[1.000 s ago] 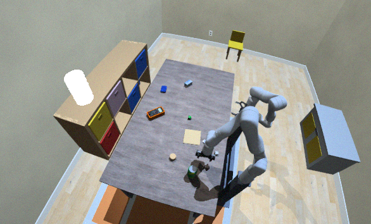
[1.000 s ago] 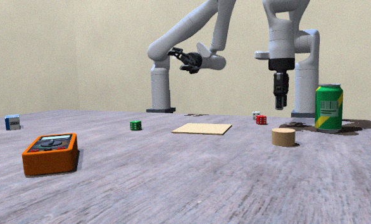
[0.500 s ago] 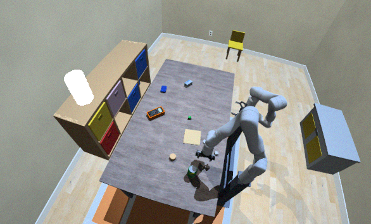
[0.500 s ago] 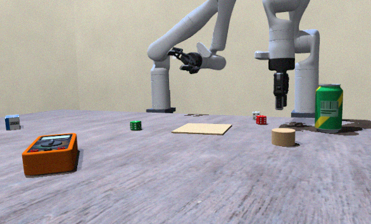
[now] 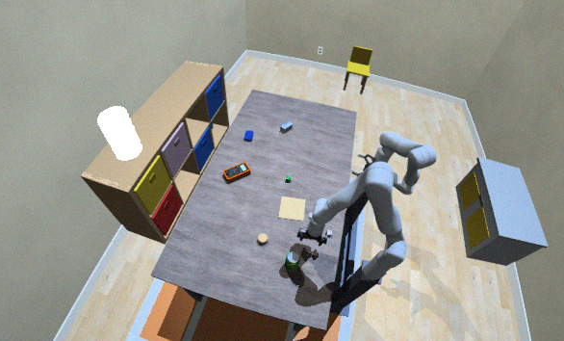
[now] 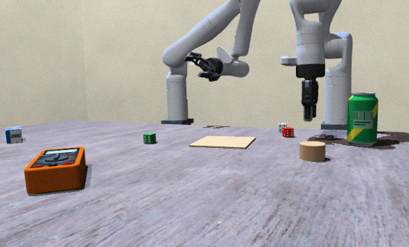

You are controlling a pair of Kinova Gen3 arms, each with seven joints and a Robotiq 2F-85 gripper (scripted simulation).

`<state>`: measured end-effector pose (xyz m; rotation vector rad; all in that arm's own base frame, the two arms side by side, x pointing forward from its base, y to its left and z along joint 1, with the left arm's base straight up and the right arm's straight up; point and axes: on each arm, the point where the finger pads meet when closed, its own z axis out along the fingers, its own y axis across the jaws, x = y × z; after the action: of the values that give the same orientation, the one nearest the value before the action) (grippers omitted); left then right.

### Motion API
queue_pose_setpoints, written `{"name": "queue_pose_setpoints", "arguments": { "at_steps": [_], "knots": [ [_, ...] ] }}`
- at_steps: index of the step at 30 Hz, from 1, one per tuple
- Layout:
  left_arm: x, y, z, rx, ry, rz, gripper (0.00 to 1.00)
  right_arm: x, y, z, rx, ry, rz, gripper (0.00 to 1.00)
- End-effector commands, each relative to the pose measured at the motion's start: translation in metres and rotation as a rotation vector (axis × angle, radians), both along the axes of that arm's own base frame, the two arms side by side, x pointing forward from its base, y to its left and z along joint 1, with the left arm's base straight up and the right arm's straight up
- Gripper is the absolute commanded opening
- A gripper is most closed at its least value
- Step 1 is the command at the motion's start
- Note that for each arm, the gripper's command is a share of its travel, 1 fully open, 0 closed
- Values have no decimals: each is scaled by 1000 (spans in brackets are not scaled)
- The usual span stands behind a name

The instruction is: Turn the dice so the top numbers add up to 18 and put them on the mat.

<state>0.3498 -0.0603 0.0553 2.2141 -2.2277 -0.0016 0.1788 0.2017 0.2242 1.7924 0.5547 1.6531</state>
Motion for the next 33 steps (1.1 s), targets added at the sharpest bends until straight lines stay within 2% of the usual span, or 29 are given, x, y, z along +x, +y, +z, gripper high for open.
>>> {"name": "queue_pose_setpoints", "arguments": {
  "at_steps": [1, 6, 13, 15, 27, 30, 33],
  "knots": [
    [0, 0, 0, 0, -1, 0, 1000, 0, 0, 0, 1, 0, 0, 1000],
    [0, 0, 4, 0, -1, 0, 1000, 0, 0, 0, 1, 0, 0, 1000],
    [0, 0, 27, 0, -1, 0, 1000, 0, 0, 0, 1, 0, 0, 1000],
    [0, 0, 27, 0, -1, 0, 1000, 0, 0, 0, 1, 0, 0, 1000],
    [0, 0, 87, 0, -1, 0, 1000, 0, 0, 0, 1, 0, 0, 1000],
    [0, 0, 96, 0, -1, 0, 1000, 0, 0, 0, 1, 0, 0, 1000],
    [0, 0, 99, 0, -1, 0, 1000, 0, 0, 0, 1, 0, 0, 1000]
  ]
}}
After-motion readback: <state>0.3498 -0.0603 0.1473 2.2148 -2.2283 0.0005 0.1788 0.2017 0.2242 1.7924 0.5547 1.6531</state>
